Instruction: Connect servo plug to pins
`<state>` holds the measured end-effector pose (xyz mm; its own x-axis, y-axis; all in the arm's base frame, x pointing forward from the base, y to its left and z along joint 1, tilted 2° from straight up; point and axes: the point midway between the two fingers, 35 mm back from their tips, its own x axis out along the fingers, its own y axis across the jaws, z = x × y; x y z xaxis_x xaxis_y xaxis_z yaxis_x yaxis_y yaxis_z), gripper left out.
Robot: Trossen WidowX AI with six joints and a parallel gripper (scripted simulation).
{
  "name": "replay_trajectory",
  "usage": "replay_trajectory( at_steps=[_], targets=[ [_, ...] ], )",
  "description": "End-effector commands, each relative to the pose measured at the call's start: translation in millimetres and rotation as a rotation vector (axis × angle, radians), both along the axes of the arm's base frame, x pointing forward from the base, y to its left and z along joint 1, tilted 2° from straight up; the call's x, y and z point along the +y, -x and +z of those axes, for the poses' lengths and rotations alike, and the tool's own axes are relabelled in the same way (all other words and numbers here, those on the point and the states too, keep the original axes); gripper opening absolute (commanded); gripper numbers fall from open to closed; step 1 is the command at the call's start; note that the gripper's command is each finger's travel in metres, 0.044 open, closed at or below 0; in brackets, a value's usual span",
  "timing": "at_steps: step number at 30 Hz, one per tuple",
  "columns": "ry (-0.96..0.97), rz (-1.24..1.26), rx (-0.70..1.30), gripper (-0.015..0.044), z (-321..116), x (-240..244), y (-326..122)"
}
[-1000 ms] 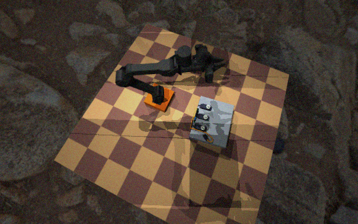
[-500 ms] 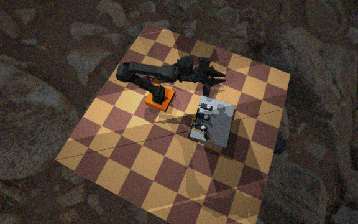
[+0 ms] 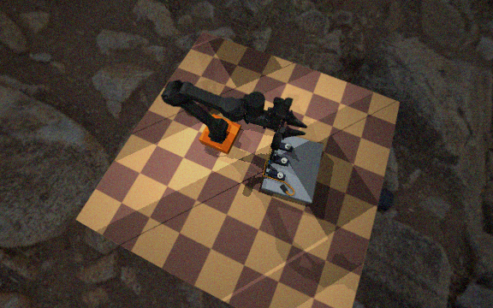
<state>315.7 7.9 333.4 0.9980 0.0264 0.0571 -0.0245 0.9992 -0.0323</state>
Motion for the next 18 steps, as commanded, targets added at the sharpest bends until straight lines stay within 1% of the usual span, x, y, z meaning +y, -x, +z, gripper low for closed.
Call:
replay_trajectory(
  at_steps=[1, 18],
  targets=[
    [0.061, -0.032, 0.038, 0.0115, -7.2, -9.2, -6.6],
    [0.573, -0.032, 0.325, 0.0115, -40.9, -33.7, -47.8]
  ],
)
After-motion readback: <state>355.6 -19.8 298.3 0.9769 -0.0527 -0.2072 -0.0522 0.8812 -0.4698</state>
